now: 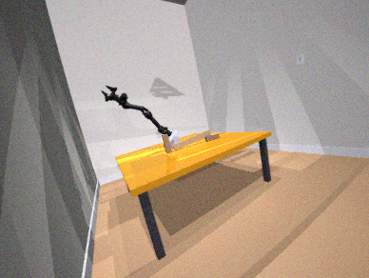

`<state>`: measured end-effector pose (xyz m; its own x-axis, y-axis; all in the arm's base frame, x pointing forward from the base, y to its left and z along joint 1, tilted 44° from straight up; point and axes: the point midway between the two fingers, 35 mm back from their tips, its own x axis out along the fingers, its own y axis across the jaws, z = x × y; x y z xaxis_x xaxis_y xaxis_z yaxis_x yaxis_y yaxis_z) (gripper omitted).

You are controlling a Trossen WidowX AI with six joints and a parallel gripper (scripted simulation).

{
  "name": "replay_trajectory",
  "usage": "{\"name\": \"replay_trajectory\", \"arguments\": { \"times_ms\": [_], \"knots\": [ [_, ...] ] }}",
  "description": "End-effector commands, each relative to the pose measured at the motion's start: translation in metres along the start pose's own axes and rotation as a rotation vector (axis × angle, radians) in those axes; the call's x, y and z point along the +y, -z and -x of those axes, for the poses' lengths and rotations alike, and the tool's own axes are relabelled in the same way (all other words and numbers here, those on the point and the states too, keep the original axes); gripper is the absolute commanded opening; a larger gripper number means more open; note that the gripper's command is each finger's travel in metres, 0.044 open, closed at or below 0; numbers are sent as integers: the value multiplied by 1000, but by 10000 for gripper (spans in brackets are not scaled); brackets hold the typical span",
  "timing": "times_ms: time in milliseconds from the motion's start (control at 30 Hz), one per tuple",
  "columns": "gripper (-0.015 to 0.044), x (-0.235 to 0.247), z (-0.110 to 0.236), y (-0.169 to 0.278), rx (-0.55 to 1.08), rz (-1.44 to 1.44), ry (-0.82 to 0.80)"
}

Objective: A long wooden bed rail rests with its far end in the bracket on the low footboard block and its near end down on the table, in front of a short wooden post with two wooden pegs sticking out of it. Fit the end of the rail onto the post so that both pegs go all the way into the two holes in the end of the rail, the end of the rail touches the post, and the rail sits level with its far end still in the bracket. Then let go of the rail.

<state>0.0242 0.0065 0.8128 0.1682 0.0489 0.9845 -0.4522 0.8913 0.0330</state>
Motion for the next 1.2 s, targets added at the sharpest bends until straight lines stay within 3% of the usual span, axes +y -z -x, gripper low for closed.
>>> {"name": "replay_trajectory", "arguments": {
  "times_ms": [0, 333, 667, 900, 1167],
  "knots": [
    [426, 0, 0, -1, -3, 1, -1],
    [440, -26, 23, -96, -264, 99, 21],
    [440, -120, 75, -182, -528, 225, 260],
    [440, -212, 123, -203, -605, 312, 538],
    [440, -312, 180, -184, -553, 401, 874]
  ]
}}
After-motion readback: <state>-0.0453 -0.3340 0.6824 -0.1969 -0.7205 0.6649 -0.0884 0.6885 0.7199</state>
